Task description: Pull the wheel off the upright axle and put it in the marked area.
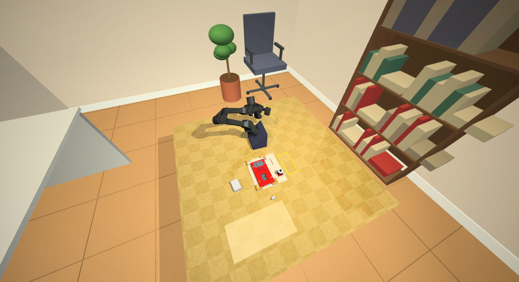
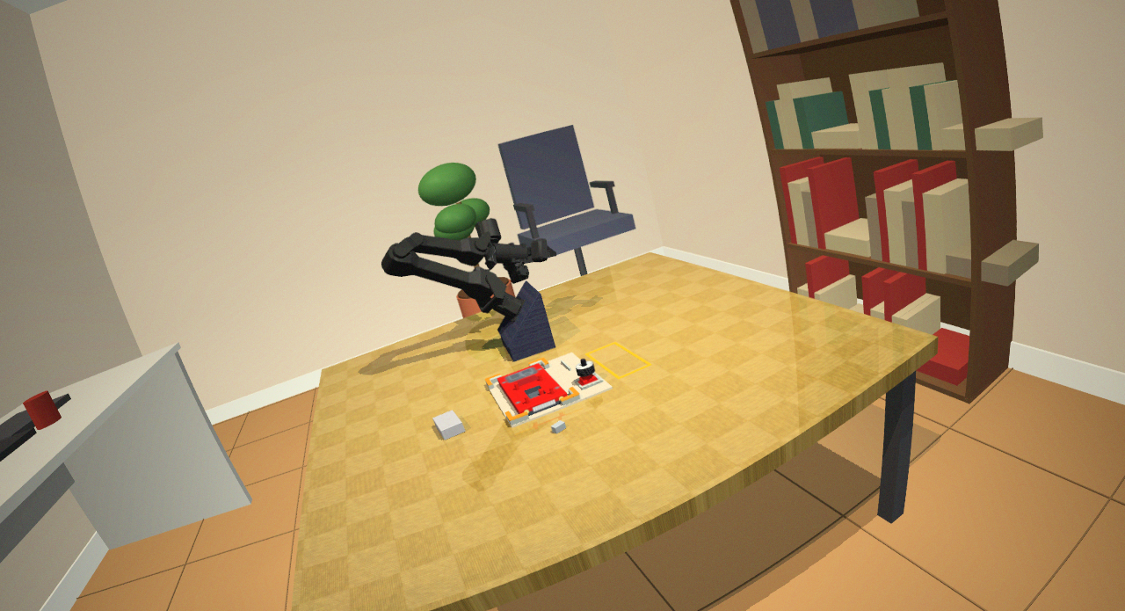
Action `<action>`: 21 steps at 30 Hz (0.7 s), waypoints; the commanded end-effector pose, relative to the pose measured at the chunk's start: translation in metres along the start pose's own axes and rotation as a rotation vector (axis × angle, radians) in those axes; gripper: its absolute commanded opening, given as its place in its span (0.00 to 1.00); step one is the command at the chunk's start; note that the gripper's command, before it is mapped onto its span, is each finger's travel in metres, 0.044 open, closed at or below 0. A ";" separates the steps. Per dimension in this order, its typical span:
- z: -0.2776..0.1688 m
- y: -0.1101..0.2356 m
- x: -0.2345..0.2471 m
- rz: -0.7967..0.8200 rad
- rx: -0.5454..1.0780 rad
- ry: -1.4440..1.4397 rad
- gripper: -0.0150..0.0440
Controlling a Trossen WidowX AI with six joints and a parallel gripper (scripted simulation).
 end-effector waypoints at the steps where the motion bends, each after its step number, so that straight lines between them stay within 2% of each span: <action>1: -0.001 0.000 0.001 0.006 0.000 -0.017 0.89; 4: -0.020 -0.003 0.020 0.096 0.005 -0.253 0.76; 11: -0.061 -0.001 0.092 0.349 0.079 -0.949 0.76; 21: -0.078 0.018 0.180 0.589 0.250 -1.645 0.76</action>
Point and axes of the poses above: the point midway between the two fingers, 35 mm back from their tips, its own y axis back along the fingers, its own x axis across the jaws, z = x × y, the point moved 2 cm from there along y, back along the fingers, and after that the axes turned 6 degrees about -y, right-handed, at the moved point
